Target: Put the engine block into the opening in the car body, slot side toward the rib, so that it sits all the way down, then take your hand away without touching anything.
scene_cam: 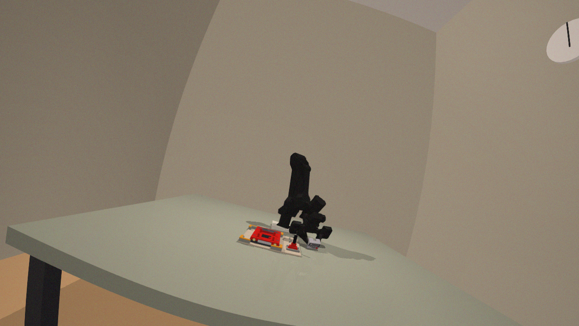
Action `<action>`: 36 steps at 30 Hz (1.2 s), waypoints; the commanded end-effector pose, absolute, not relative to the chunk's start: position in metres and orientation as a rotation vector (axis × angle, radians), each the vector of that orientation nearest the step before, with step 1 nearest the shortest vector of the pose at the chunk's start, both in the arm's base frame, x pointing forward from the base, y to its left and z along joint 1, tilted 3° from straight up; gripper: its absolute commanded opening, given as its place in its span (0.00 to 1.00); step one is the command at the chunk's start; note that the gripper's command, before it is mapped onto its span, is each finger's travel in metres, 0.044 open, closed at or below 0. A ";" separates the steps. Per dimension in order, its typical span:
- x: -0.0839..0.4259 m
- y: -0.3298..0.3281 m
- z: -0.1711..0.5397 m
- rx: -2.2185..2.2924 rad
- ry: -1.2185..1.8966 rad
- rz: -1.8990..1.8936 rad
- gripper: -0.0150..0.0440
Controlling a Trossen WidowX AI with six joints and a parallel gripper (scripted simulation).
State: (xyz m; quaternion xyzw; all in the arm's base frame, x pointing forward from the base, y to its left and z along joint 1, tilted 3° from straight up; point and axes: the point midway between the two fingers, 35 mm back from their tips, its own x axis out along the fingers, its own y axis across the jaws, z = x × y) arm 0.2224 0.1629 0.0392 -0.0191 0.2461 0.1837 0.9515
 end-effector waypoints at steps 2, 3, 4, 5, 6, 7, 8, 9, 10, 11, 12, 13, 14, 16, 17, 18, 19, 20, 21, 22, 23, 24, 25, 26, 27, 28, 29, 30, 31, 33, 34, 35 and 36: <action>0.222 0.163 0.039 -0.039 0.500 0.374 0.34; 0.222 0.163 0.039 -0.039 0.500 0.374 0.39; 0.222 0.163 0.039 -0.039 0.500 0.374 0.43; 0.222 0.163 0.039 -0.039 0.500 0.374 0.48; 0.222 0.163 0.039 -0.039 0.500 0.374 0.52; 0.222 0.163 0.039 -0.039 0.500 0.374 0.57; 0.222 0.163 0.039 -0.039 0.500 0.374 0.61; 0.222 0.163 0.039 -0.039 0.500 0.374 0.65; 0.222 0.163 0.039 -0.039 0.500 0.374 0.70; 0.222 0.163 0.039 -0.039 0.500 0.374 0.74; 0.222 0.163 0.039 -0.039 0.500 0.374 0.79; 0.222 0.163 0.039 -0.039 0.500 0.374 0.83; 0.222 0.163 0.039 -0.039 0.500 0.374 0.88; 0.222 0.163 0.039 -0.039 0.500 0.374 0.97; 0.222 0.163 0.039 -0.039 0.500 0.374 1.00; 0.222 0.163 0.039 -0.039 0.500 0.374 1.00; 0.222 0.163 0.039 -0.039 0.500 0.374 1.00; 0.222 0.163 0.039 -0.039 0.500 0.374 1.00; 0.222 0.163 0.039 -0.039 0.500 0.374 1.00; 0.222 0.163 0.039 -0.039 0.500 0.374 1.00; 0.222 0.163 0.040 -0.039 0.502 0.374 1.00; 0.221 0.163 0.040 -0.040 0.503 0.374 1.00; 0.220 0.162 0.042 -0.040 0.504 0.374 1.00; 0.219 0.162 0.043 -0.041 0.505 0.374 1.00; 0.217 0.161 0.045 -0.041 0.506 0.374 1.00; 0.215 0.160 0.047 -0.041 0.507 0.374 1.00; 0.213 0.159 0.050 -0.042 0.508 0.374 1.00; 0.211 0.159 0.052 -0.042 0.509 0.374 1.00; 0.208 0.157 0.055 -0.042 0.510 0.374 1.00; 0.202 0.155 0.061 -0.042 0.511 0.374 1.00; 0.199 0.154 0.064 -0.042 0.511 0.374 1.00; 0.196 0.152 0.067 -0.043 0.512 0.374 1.00; 0.194 0.151 0.069 -0.043 0.512 0.374 1.00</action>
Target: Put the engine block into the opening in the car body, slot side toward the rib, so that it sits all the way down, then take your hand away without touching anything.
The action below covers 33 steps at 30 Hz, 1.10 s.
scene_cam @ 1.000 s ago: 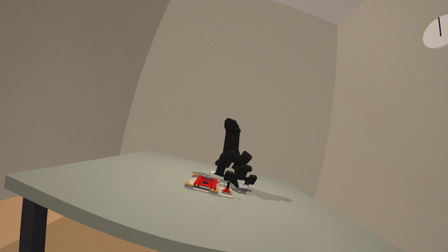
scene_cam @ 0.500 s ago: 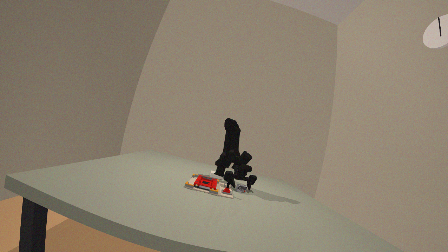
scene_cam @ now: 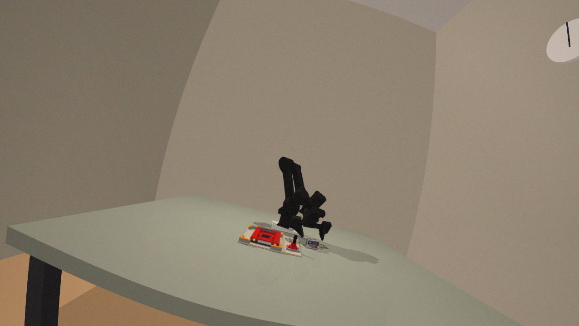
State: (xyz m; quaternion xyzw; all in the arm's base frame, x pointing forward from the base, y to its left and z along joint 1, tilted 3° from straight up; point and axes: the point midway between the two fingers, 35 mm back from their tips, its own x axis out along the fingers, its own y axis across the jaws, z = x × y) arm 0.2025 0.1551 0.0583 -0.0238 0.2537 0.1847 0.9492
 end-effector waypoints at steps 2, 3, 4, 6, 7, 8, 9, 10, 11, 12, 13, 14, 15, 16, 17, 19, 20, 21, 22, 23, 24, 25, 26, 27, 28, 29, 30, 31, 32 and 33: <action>0.192 0.150 0.071 -0.043 0.512 0.375 1.00; 0.192 0.150 0.071 -0.043 0.512 0.375 1.00; 0.192 0.150 0.071 -0.043 0.512 0.375 1.00; 0.192 0.150 0.071 -0.043 0.512 0.375 1.00; 0.194 0.151 0.067 -0.047 0.514 0.378 1.00; 0.194 0.151 0.067 -0.047 0.514 0.378 1.00; 0.194 0.151 0.067 -0.047 0.514 0.378 1.00; 0.194 0.151 0.067 -0.047 0.514 0.378 1.00; 0.194 0.151 0.067 -0.047 0.514 0.378 1.00; 0.194 0.151 0.067 -0.047 0.514 0.378 1.00; 0.194 0.151 0.067 -0.047 0.514 0.378 1.00; 0.194 0.151 0.067 -0.047 0.514 0.378 1.00; 0.194 0.151 0.067 -0.047 0.514 0.378 1.00; 0.194 0.151 0.067 -0.047 0.514 0.378 1.00; 0.194 0.151 0.067 -0.047 0.514 0.378 1.00; 0.194 0.151 0.067 -0.050 0.519 0.378 1.00; 0.195 0.152 0.068 -0.058 0.533 0.377 1.00; 0.196 0.154 0.068 -0.072 0.555 0.377 1.00; 0.198 0.155 0.068 -0.088 0.583 0.377 1.00; 0.200 0.157 0.069 -0.103 0.612 0.376 1.00; 0.201 0.158 0.069 -0.118 0.641 0.375 1.00; 0.203 0.159 0.070 -0.132 0.670 0.375 1.00; 0.204 0.160 0.070 -0.146 0.700 0.374 1.00; 0.206 0.161 0.071 -0.159 0.730 0.373 1.00; 0.207 0.162 0.071 -0.171 0.760 0.372 1.00; 0.209 0.163 0.072 -0.182 0.790 0.371 1.00; 0.210 0.163 0.073 -0.192 0.821 0.370 1.00; 0.211 0.164 0.073 -0.202 0.853 0.369 1.00; 0.212 0.164 0.074 -0.211 0.884 0.368 1.00; 0.213 0.164 0.075 -0.220 0.916 0.367 1.00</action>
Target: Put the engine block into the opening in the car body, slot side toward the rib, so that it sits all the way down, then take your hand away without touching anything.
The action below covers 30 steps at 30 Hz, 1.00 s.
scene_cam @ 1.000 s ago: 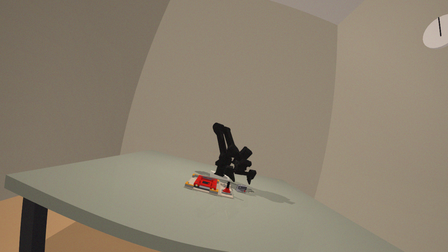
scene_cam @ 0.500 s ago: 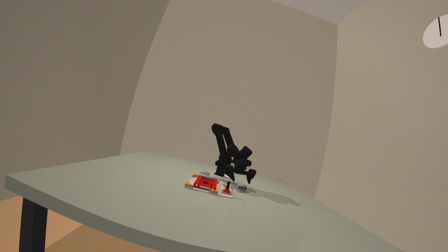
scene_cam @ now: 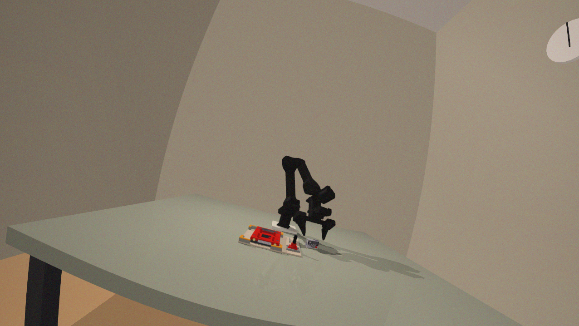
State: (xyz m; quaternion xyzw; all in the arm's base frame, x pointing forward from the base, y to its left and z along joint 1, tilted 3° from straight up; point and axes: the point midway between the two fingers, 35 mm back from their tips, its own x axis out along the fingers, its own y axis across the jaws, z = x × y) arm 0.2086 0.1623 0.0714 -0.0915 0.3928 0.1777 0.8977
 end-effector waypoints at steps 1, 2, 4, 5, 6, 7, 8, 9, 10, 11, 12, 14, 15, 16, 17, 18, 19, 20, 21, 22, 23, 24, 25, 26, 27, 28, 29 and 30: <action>0.214 0.164 0.076 -0.227 0.948 0.365 1.00; 0.215 0.164 0.077 -0.234 0.980 0.364 1.00; 0.216 0.164 0.079 -0.246 1.045 0.361 1.00; 0.217 0.164 0.080 -0.250 1.078 0.359 1.00; 0.218 0.164 0.081 -0.254 1.111 0.358 1.00; 0.218 0.164 0.083 -0.257 1.145 0.356 1.00; 0.219 0.164 0.084 -0.259 1.178 0.354 1.00; 0.219 0.163 0.086 -0.260 1.212 0.352 1.00; 0.219 0.163 0.087 -0.260 1.245 0.350 1.00; 0.220 0.162 0.089 -0.260 1.279 0.348 1.00; 0.220 0.162 0.091 -0.259 1.313 0.346 1.00; 0.220 0.161 0.095 -0.254 1.381 0.342 1.00; 0.220 0.160 0.097 -0.250 1.415 0.340 1.00; 0.220 0.160 0.100 -0.245 1.450 0.337 1.00; 0.221 0.159 0.102 -0.241 1.478 0.335 1.00; 0.221 0.159 0.103 -0.238 1.495 0.334 1.00; 0.221 0.159 0.104 -0.237 1.500 0.334 1.00; 0.221 0.159 0.104 -0.237 1.500 0.334 1.00; 0.221 0.159 0.104 -0.237 1.500 0.334 1.00; 0.221 0.159 0.104 -0.237 1.500 0.334 1.00; 0.221 0.159 0.104 -0.237 1.500 0.334 1.00; 0.221 0.159 0.104 -0.237 1.500 0.334 1.00; 0.222 0.159 0.104 -0.237 1.500 0.334 1.00; 0.227 0.161 0.104 -0.237 1.500 0.334 1.00; 0.232 0.163 0.105 -0.237 1.499 0.334 1.00; 0.234 0.164 0.105 -0.237 1.499 0.334 1.00; 0.234 0.164 0.105 -0.237 1.499 0.334 1.00; 0.234 0.164 0.105 -0.237 1.499 0.334 1.00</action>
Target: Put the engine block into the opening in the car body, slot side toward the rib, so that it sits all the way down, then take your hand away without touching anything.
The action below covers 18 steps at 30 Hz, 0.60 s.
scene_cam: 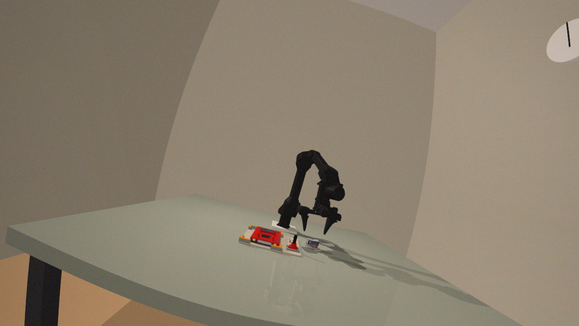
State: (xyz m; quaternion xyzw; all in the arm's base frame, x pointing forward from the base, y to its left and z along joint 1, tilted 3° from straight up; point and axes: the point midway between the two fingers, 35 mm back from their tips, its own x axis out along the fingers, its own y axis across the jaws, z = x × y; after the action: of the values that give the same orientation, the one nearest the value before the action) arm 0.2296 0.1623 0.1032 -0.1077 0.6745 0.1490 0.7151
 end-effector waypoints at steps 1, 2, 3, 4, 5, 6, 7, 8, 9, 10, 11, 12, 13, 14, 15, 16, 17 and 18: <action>0.234 0.164 0.103 -0.237 1.499 0.334 1.00; 0.234 0.164 0.100 -0.237 1.499 0.334 1.00; 0.234 0.165 0.094 -0.237 1.499 0.334 1.00; 0.234 0.165 0.091 -0.237 1.499 0.334 1.00; 0.234 0.165 0.090 -0.237 1.499 0.334 1.00; 0.234 0.165 0.090 -0.237 1.499 0.334 1.00; 0.234 0.165 0.089 -0.237 1.499 0.334 1.00; 0.234 0.165 0.089 -0.237 1.499 0.334 1.00; 0.234 0.165 0.087 -0.237 1.499 0.334 1.00; 0.235 0.165 0.086 -0.237 1.499 0.334 1.00; 0.235 0.166 0.084 -0.237 1.499 0.334 1.00; 0.235 0.166 0.082 -0.237 1.499 0.334 1.00; 0.235 0.166 0.081 -0.237 1.499 0.334 1.00; 0.235 0.166 0.079 -0.237 1.499 0.334 1.00; 0.235 0.166 0.077 -0.237 1.499 0.334 1.00; 0.235 0.166 0.076 -0.237 1.499 0.334 1.00; 0.235 0.166 0.074 -0.237 1.499 0.334 1.00; 0.235 0.167 0.072 -0.237 1.499 0.334 1.00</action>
State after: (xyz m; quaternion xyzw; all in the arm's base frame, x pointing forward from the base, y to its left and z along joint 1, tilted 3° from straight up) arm 0.2355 0.1656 0.0784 -0.1071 0.6759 0.1486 0.7138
